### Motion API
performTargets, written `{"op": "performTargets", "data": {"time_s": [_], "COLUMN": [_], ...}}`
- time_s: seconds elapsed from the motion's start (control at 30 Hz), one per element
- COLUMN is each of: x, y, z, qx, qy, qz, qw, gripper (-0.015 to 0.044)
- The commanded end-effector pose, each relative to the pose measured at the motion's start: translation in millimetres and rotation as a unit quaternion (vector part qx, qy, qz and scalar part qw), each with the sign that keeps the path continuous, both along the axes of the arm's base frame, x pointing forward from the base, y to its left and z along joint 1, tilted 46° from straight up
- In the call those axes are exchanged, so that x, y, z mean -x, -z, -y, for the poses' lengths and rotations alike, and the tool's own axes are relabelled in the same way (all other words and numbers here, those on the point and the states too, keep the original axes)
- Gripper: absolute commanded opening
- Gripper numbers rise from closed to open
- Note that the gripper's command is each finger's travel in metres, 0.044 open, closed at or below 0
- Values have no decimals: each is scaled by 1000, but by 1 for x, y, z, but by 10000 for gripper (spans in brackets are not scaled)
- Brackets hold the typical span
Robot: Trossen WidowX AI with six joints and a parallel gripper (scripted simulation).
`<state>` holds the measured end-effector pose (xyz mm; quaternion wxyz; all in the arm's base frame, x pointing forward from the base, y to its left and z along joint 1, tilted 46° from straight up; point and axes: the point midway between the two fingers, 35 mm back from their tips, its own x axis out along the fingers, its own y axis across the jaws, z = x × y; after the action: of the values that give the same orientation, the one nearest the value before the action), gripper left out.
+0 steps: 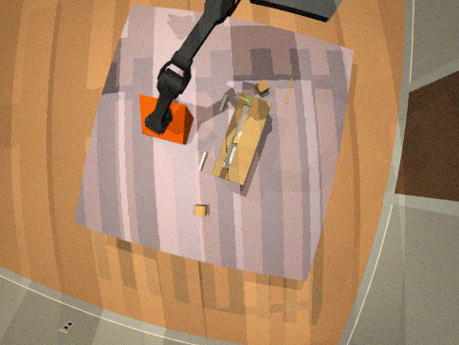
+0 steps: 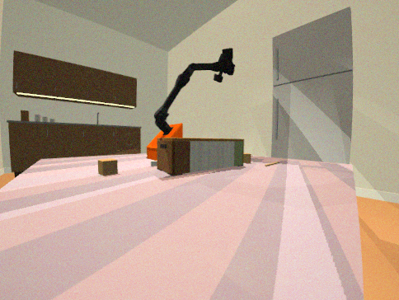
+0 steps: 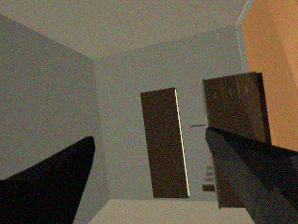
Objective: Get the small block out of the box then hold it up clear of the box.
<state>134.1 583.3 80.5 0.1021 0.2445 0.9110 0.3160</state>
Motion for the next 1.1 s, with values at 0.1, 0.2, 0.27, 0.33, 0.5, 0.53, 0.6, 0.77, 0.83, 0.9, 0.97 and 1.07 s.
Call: {"op": "performTargets", "data": {"time_s": [0.1,0.2,0.27,0.33,0.5,0.53,0.6,0.77,0.83,0.9,0.97,1.07], "x": [-35,-76,-103,-129,-186,-196,-215,-247,-254,-258,-259,-260], "y": [-2,-1,0,1,6,7,10,20,24,27,30,33], "z": [5,17,29,44,93,105,130,204,237,270,298,348], "qx": [32,74,103,133,209,224,256,344,380,417,446,493], "qy": [69,150,201,250,361,381,420,495,518,538,550,575], "qz": [12,27,38,48,74,79,89,111,118,126,132,144], "qw": [997,986,973,958,906,893,866,790,757,722,694,637], "gripper": [400,400,400,400,400,400,400,400,400,400,400,400]}}
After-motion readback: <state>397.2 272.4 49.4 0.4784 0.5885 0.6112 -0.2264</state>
